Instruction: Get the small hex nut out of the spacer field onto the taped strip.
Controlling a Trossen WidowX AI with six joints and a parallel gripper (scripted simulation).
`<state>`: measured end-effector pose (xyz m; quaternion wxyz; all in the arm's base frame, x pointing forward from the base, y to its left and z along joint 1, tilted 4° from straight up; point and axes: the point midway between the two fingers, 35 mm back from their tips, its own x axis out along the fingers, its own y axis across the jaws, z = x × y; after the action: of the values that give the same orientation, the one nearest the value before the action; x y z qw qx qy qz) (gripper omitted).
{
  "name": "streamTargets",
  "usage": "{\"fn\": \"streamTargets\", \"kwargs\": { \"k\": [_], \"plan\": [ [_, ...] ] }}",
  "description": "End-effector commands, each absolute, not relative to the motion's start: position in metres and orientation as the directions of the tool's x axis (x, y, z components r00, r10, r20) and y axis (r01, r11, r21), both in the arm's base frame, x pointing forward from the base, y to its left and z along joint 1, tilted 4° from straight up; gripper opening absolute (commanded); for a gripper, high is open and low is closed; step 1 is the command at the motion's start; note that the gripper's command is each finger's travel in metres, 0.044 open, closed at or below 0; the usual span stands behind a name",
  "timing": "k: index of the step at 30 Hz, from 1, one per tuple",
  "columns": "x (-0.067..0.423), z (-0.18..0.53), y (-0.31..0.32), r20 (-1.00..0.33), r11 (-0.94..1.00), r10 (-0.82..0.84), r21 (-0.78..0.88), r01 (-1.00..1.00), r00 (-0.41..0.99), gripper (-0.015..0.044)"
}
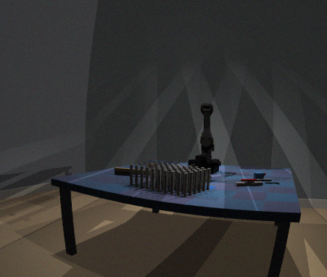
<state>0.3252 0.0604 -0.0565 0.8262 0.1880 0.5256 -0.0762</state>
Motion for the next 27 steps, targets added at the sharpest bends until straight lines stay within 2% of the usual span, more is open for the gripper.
{"fn": "streamTargets", "kwargs": {
  "k": [1, 27],
  "plan": [
    [0.322, -0.056, 0.061, -0.897, 0.916, 0.070, 0.231, 0.327, 0.437, 0.0000],
    [0.305, -0.056, 0.067, -0.898, 0.916, 0.071, 0.231, 0.328, 0.435, 0.0000]
  ]
}}
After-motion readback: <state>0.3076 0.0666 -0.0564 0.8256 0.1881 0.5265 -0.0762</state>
